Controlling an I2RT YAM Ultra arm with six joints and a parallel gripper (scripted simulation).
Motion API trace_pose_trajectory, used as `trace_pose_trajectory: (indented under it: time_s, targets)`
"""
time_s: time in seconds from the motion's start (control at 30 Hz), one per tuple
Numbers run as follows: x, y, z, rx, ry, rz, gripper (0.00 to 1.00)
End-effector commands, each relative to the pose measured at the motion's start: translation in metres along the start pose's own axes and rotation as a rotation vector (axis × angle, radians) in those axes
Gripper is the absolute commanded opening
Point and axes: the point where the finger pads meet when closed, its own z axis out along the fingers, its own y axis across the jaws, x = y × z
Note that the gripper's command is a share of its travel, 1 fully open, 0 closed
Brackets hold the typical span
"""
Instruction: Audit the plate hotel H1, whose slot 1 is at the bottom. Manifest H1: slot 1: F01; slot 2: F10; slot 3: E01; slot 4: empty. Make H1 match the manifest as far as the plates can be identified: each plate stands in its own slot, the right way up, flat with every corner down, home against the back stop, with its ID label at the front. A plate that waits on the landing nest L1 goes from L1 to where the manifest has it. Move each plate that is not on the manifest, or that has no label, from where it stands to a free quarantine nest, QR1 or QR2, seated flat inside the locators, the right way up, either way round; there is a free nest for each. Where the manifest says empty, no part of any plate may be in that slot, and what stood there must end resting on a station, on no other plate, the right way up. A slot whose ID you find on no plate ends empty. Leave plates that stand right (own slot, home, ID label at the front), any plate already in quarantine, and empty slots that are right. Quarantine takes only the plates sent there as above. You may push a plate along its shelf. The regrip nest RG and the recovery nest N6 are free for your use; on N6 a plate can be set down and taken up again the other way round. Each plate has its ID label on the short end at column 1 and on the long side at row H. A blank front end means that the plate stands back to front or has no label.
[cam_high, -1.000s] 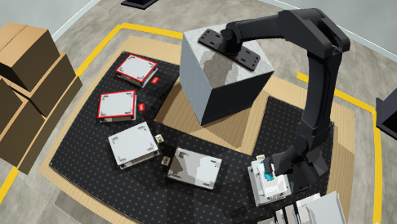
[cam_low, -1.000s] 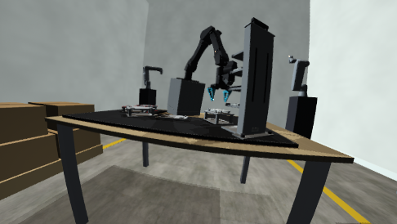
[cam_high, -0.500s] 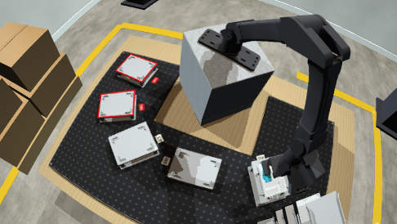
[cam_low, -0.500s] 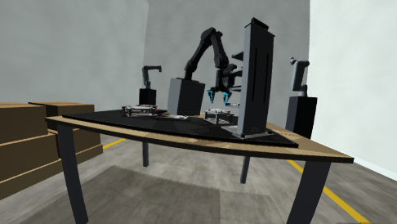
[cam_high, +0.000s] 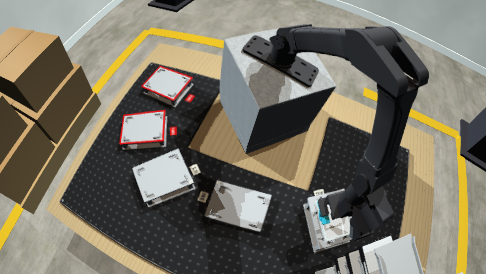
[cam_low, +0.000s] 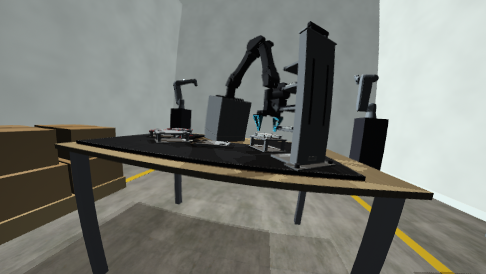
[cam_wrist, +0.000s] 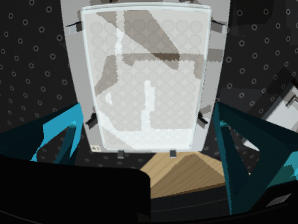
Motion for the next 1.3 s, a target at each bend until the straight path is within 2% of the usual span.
trace_pose_trajectory:
  time_s: [0.0,0.47,0.83,0.87,1.27]
  targets:
    - [-0.008,0.002,-0.003,-0.006,-0.025,0.0,1.0]
    - [-0.008,0.002,0.016,-0.006,-0.025,0.0,1.0]
    - [-0.008,0.002,0.024,-0.006,-0.025,0.0,1.0]
    - [-0.008,0.002,0.024,-0.006,-0.025,0.0,0.86]
    - [-0.008,0.002,0.024,-0.006,-0.025,0.0,0.86]
